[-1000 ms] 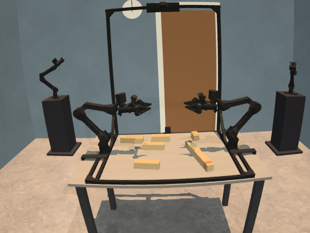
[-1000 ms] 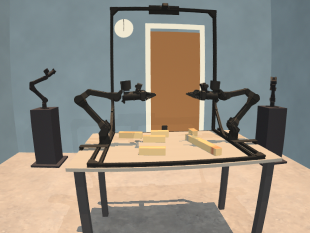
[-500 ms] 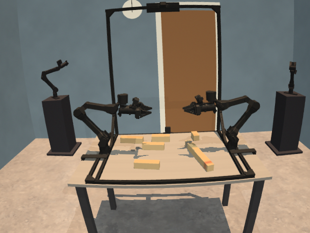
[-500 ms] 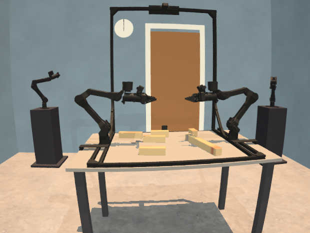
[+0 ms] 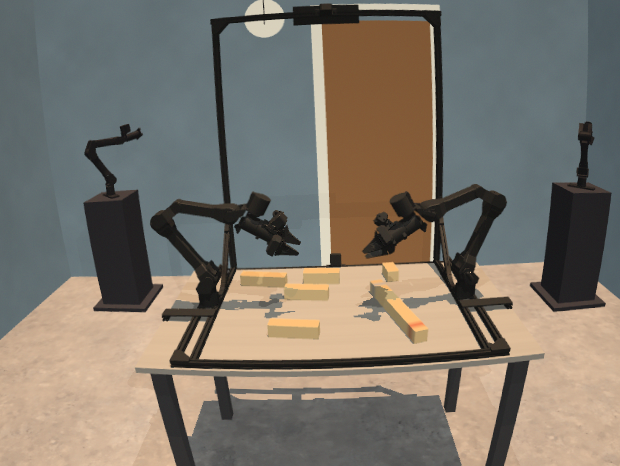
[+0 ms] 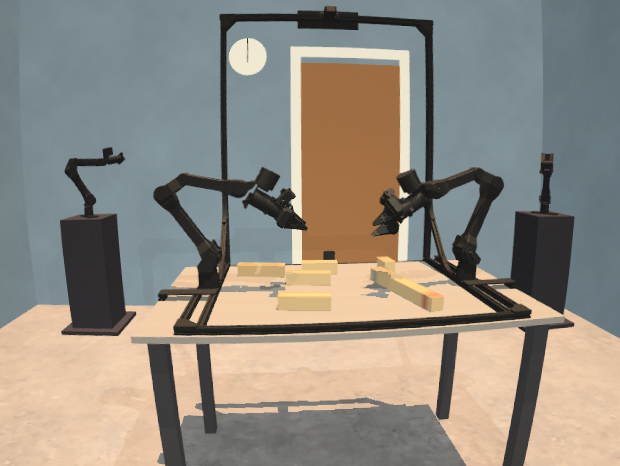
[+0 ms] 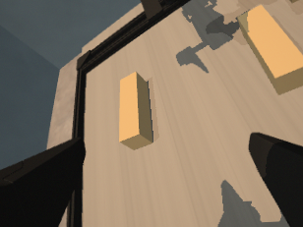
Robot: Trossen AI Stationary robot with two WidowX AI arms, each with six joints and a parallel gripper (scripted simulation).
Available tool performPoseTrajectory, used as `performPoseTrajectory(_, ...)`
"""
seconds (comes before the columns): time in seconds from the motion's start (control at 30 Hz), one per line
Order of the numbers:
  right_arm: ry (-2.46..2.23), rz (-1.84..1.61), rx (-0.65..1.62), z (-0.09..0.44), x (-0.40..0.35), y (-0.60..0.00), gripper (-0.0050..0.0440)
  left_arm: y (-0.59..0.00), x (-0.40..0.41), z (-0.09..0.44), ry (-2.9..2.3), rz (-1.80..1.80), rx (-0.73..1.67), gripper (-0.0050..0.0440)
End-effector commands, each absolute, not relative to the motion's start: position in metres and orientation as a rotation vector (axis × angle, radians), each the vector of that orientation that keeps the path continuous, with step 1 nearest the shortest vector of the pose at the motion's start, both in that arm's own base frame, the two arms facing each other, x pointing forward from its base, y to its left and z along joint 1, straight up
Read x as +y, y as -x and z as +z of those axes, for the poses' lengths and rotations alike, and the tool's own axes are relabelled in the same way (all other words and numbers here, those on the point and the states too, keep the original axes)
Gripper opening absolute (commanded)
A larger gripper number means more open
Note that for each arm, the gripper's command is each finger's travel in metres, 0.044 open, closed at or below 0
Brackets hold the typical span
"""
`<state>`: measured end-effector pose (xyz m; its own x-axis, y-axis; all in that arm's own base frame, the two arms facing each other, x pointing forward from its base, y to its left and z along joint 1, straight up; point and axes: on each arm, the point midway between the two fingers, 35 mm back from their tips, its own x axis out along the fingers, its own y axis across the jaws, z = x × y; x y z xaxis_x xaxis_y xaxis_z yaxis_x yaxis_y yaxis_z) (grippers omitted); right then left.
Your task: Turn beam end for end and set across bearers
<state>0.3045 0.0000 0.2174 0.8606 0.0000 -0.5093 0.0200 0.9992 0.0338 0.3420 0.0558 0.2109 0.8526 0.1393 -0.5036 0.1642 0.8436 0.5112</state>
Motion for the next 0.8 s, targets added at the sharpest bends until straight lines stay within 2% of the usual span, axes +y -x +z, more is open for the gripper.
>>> performPoseTrajectory(0.0, -0.049, -0.017, 0.652, 0.202, 0.0, -0.296, 0.044, -0.341, 0.069, 0.189, -0.672, -0.066, 0.688, 0.044)
performPoseTrajectory(0.3, -0.069, -0.036, 0.976, 0.163, 0.0, -0.257, 0.044, -0.32, 0.096, 0.135, -0.88, -0.299, 0.999, 0.044)
performPoseTrajectory(0.37, -0.069, -0.036, 0.976, 0.163, 0.0, -0.257, 0.044, -0.32, 0.096, 0.135, -0.88, -0.299, 0.999, 0.044)
performPoseTrajectory(0.77, -0.088, -0.075, 1.408, 0.14, 0.0, -0.186, 0.044, -0.273, 0.12, 0.084, -1.013, -0.791, 1.279, 0.044)
